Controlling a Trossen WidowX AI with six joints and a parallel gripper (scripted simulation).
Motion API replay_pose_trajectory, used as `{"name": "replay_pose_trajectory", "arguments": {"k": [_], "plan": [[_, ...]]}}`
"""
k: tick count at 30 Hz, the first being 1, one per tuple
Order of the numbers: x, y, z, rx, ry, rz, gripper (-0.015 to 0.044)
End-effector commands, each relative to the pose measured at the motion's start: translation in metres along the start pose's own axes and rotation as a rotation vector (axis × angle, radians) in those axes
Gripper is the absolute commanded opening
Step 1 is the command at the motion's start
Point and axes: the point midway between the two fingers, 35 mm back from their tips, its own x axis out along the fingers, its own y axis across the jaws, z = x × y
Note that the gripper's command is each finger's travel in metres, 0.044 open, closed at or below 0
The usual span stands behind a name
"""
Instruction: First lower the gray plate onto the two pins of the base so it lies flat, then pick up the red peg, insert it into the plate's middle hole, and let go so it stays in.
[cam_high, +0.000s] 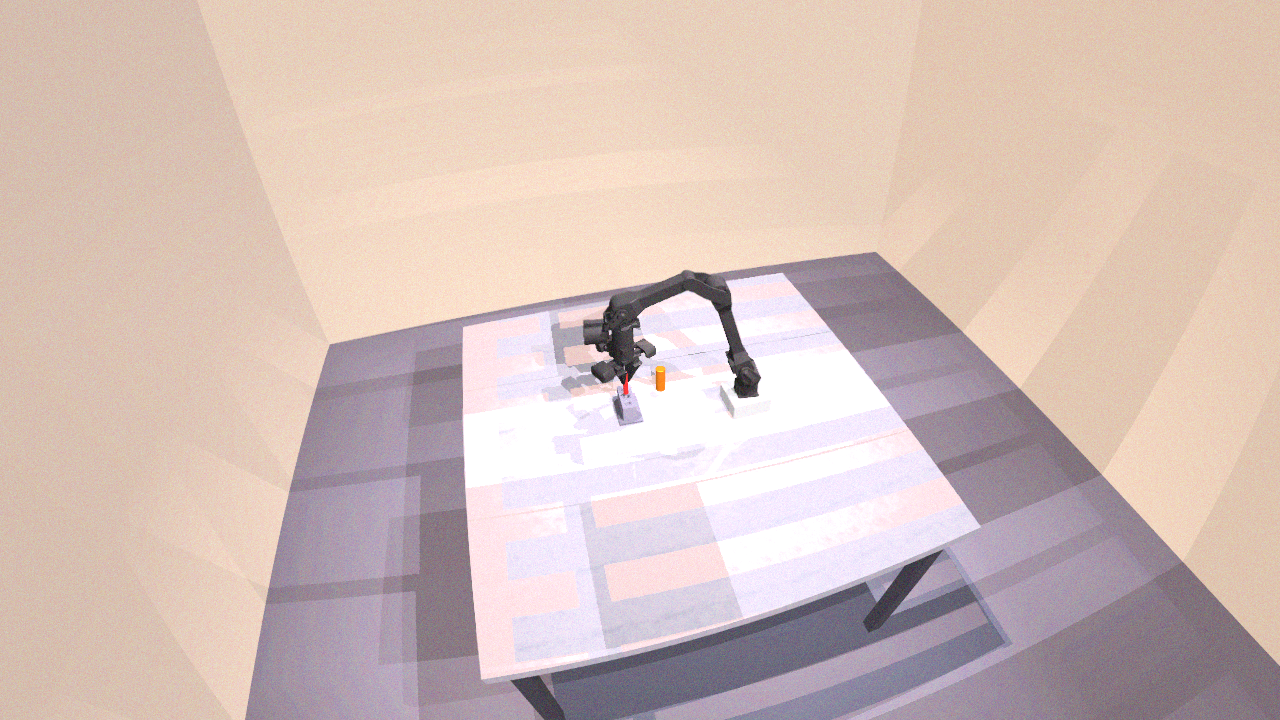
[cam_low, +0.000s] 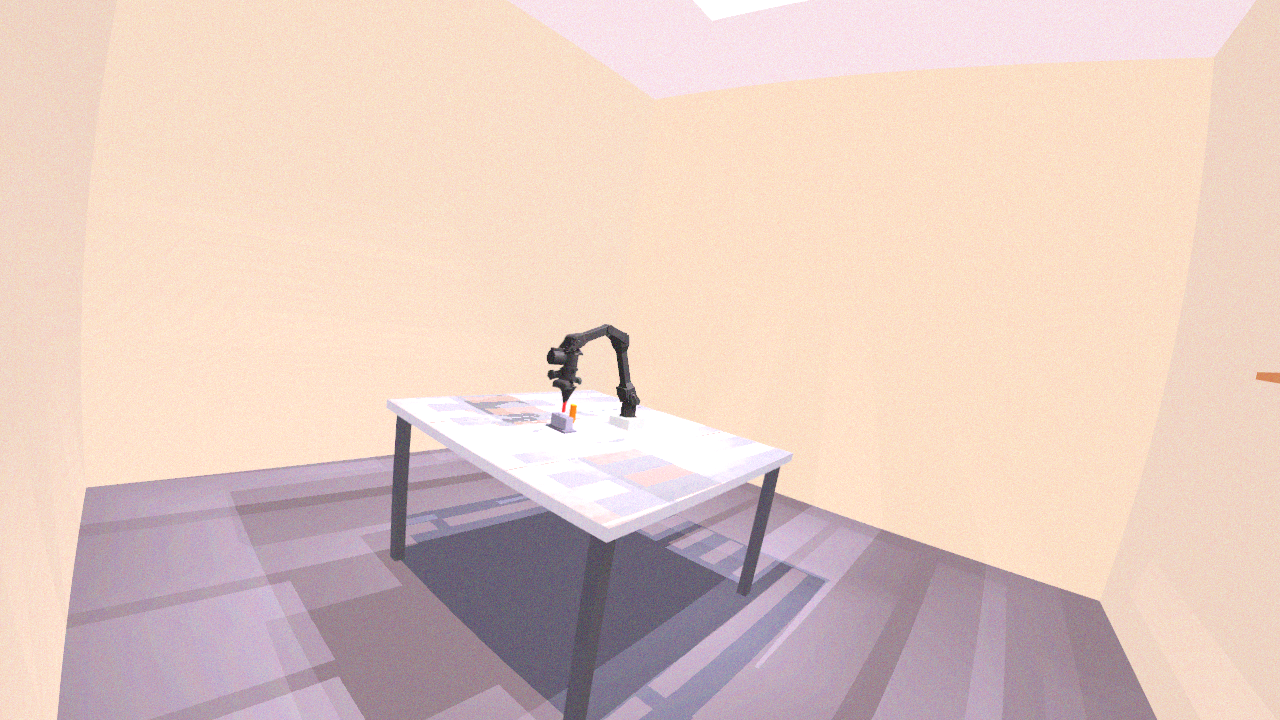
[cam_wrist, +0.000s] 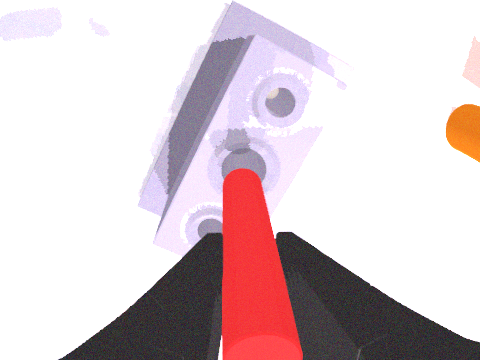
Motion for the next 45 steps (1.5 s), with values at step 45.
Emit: {"name": "replay_pose_trajectory", "arguments": {"k": [45], "plan": [[-0.0001,-0.0034,-0.0001,-0.001,0.0,0.0,0.0]]}}
